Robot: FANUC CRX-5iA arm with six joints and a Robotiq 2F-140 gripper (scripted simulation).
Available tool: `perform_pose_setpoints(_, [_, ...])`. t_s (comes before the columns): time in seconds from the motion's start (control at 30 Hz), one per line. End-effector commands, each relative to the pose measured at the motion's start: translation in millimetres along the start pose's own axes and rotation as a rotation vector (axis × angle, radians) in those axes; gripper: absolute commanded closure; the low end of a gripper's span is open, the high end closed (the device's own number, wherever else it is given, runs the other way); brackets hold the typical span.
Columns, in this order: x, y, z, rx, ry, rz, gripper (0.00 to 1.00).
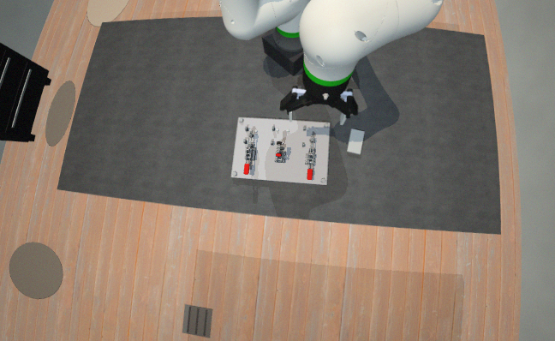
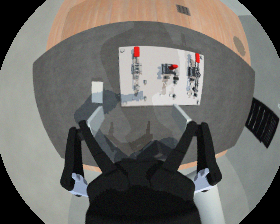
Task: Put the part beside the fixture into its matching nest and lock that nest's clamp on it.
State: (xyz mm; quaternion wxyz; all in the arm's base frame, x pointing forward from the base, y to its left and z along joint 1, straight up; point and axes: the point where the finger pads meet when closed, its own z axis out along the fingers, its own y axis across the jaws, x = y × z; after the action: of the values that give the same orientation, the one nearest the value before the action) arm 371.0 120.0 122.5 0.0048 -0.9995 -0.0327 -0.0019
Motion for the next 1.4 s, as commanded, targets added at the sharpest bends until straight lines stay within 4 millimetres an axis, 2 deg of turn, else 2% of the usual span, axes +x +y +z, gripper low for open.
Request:
perform_pose_setpoints(0.0, [0.1,-0.1,-0.2,0.0,0.0,0.0,1.0])
perform_pose_setpoints(1.07, [0.1,-0.1,-0.2,0.0,0.0,0.0,1.0])
perform_pose_setpoints(1.1, [0.1,-0.1,-0.2,0.0,0.0,0.0,0.42])
perform_pose_setpoints(1.37, [0.1,-0.1,-0.2,0.0,0.0,0.0,0.42])
